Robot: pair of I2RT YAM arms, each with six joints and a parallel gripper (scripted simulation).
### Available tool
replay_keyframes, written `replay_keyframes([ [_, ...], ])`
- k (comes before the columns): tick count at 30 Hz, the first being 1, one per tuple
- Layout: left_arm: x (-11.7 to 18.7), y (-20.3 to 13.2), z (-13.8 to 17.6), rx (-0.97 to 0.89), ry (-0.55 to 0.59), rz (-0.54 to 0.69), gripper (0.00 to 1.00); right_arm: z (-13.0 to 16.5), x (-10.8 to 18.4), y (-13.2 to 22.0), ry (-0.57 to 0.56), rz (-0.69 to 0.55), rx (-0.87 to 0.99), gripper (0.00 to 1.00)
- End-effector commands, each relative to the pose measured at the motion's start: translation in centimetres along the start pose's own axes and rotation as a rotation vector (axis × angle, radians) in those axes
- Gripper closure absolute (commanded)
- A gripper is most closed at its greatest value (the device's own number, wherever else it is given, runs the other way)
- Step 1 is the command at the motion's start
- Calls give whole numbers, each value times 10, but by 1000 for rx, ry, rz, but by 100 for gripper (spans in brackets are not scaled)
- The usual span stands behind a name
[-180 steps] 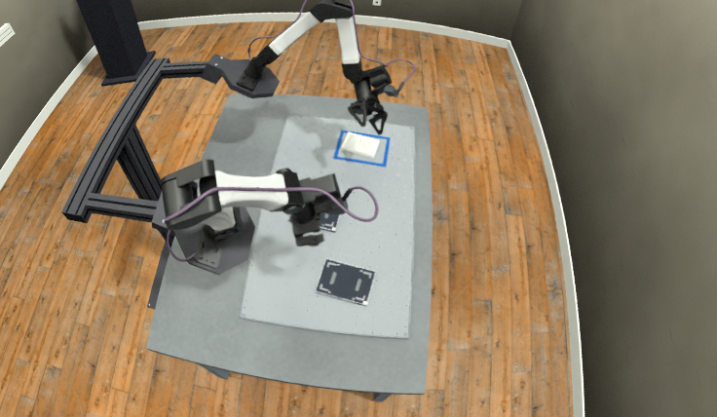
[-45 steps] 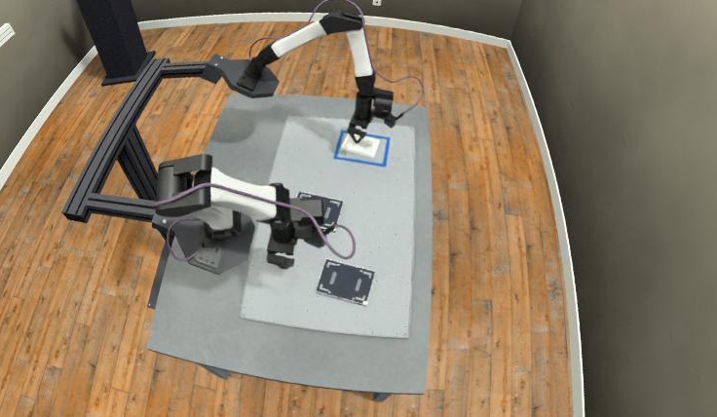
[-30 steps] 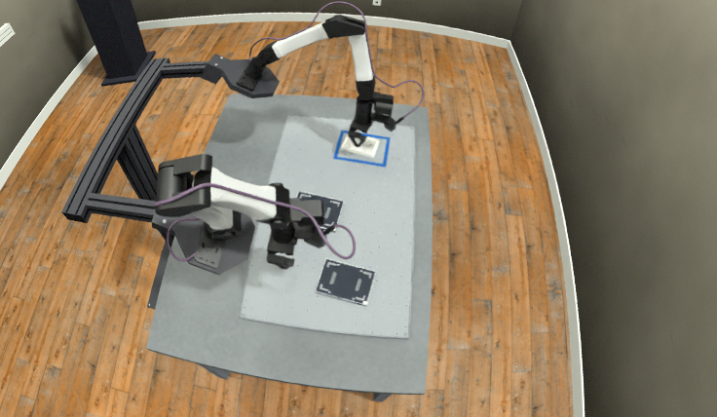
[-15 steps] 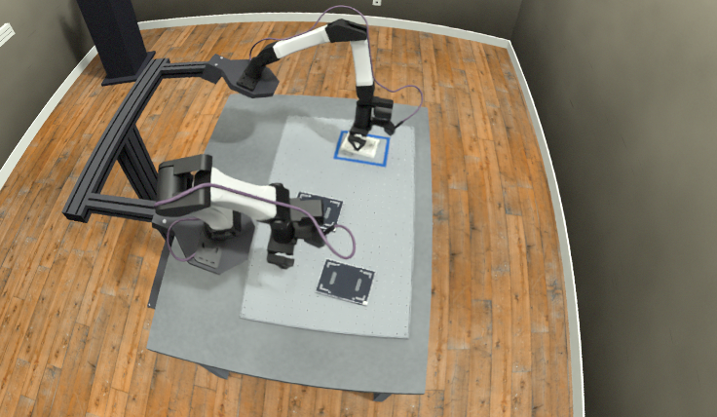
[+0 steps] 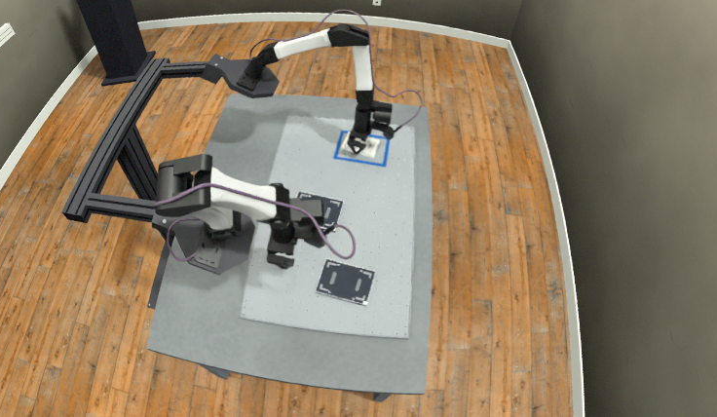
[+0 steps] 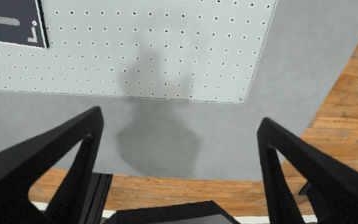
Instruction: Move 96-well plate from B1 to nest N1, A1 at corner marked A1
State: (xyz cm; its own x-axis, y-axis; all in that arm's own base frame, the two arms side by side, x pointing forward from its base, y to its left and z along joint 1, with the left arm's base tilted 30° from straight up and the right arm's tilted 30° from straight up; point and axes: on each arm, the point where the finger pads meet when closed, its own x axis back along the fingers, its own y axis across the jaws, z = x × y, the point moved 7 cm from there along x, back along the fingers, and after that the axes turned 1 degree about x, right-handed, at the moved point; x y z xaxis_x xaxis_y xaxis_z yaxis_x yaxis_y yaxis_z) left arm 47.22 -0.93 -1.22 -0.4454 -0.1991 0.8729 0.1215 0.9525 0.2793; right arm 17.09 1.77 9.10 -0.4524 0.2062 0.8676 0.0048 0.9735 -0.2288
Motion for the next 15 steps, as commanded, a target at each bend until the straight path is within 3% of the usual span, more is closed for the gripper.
replay_keyframes([
  [1, -3, 8, -7, 9, -24, -6, 0, -2, 0, 0, -7, -8, 4, 0],
  [15, 3, 9, -4, 11, -25, -6, 0, -2, 0, 0, -7, -8, 4, 0],
])
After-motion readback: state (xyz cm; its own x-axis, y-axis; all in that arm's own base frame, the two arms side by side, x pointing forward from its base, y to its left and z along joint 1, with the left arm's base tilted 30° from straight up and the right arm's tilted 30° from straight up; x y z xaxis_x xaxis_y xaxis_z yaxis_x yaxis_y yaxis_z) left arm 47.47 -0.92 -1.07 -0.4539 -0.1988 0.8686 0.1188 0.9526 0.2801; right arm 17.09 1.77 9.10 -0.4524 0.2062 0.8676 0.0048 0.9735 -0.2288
